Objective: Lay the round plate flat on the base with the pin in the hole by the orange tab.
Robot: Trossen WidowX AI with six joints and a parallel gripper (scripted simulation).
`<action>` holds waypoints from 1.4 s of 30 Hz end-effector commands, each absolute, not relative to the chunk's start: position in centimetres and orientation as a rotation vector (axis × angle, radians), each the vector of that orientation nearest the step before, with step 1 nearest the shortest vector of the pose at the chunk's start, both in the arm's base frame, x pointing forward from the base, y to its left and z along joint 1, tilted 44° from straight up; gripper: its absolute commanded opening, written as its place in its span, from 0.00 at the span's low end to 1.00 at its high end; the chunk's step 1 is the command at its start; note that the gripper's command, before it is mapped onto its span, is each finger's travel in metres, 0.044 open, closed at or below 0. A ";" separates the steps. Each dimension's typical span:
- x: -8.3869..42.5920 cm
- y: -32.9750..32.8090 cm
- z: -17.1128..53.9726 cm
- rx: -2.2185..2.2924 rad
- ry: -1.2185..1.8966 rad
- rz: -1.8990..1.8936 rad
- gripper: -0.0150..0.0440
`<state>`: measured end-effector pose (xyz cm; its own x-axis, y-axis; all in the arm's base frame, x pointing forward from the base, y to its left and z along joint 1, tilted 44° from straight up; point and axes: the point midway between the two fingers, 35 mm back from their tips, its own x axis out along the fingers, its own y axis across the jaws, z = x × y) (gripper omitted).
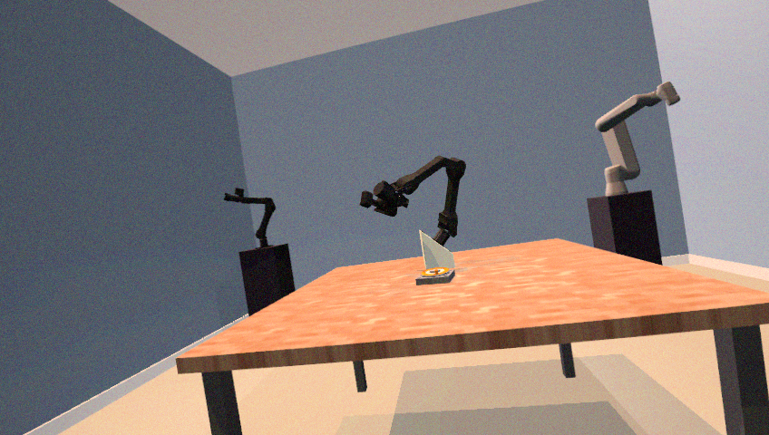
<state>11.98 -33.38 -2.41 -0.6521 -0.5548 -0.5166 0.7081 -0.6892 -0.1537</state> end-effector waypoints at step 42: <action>33.6 -3.8 -3.4 0.625 1.531 0.559 0.25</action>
